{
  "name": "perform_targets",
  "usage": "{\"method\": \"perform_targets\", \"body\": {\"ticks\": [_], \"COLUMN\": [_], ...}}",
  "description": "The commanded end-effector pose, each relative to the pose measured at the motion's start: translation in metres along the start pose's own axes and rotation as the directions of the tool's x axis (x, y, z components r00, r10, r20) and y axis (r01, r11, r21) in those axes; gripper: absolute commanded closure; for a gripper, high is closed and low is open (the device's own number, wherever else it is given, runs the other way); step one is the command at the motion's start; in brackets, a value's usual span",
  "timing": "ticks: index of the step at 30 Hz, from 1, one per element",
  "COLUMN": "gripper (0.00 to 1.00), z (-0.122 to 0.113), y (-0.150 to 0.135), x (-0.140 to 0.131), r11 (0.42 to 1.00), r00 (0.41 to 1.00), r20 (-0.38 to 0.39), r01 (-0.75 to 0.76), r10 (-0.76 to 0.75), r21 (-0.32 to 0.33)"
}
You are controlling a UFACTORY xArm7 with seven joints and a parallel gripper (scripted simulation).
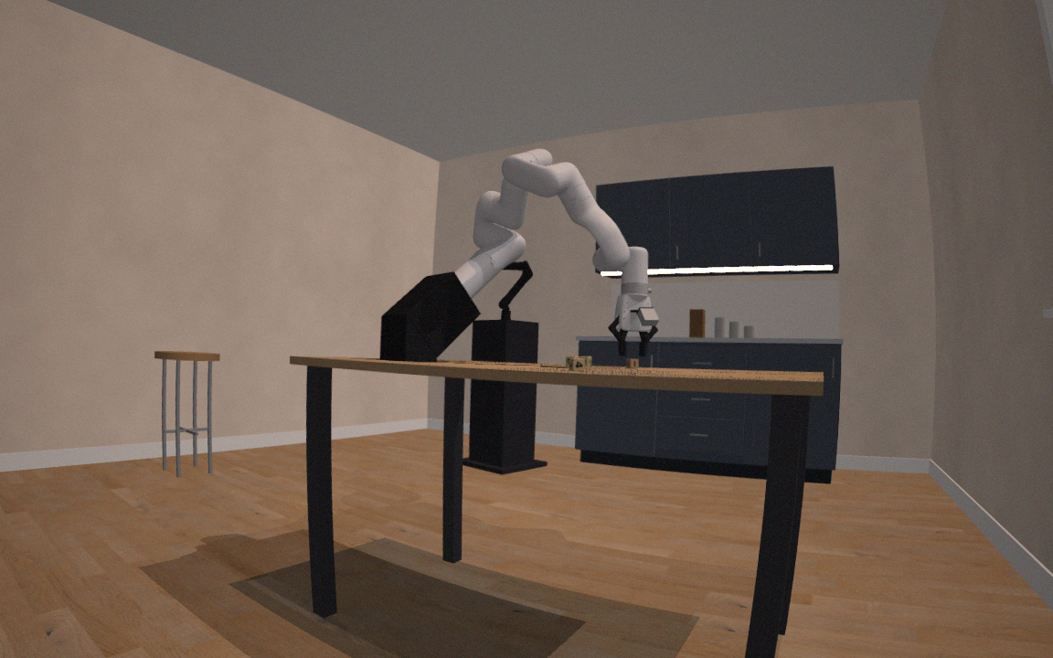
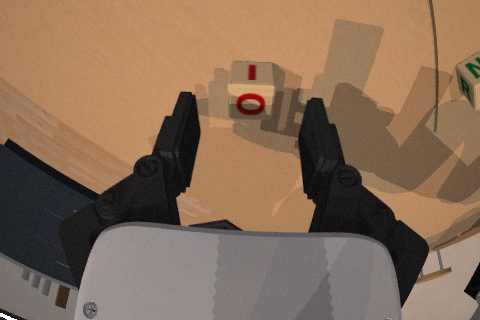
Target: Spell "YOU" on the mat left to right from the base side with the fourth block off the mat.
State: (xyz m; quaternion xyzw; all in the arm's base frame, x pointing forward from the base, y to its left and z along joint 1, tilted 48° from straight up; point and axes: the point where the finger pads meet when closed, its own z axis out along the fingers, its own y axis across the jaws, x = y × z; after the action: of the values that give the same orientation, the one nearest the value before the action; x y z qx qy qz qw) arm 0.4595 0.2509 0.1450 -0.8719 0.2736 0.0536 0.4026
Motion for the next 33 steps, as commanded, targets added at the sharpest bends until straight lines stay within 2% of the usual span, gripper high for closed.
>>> {"method": "perform_targets", "body": {"ticks": [1,26,33], "gripper": [0.37,0.37,0.37], "z": [-0.0011,-0.0005,0.0068], "y": [-0.0009,-0.0009,-0.0009], "x": [0.0011,0.0011,0.0011], "r11": [1.0,1.0,1.0], "r00": [1.0,1.0,1.0], "r20": [-0.003,-0.003,-0.003], "r01": [0.0,0.0,0.0], "r10": [0.0,0.0,0.0], "r21": [0.002,0.002,0.002]}}
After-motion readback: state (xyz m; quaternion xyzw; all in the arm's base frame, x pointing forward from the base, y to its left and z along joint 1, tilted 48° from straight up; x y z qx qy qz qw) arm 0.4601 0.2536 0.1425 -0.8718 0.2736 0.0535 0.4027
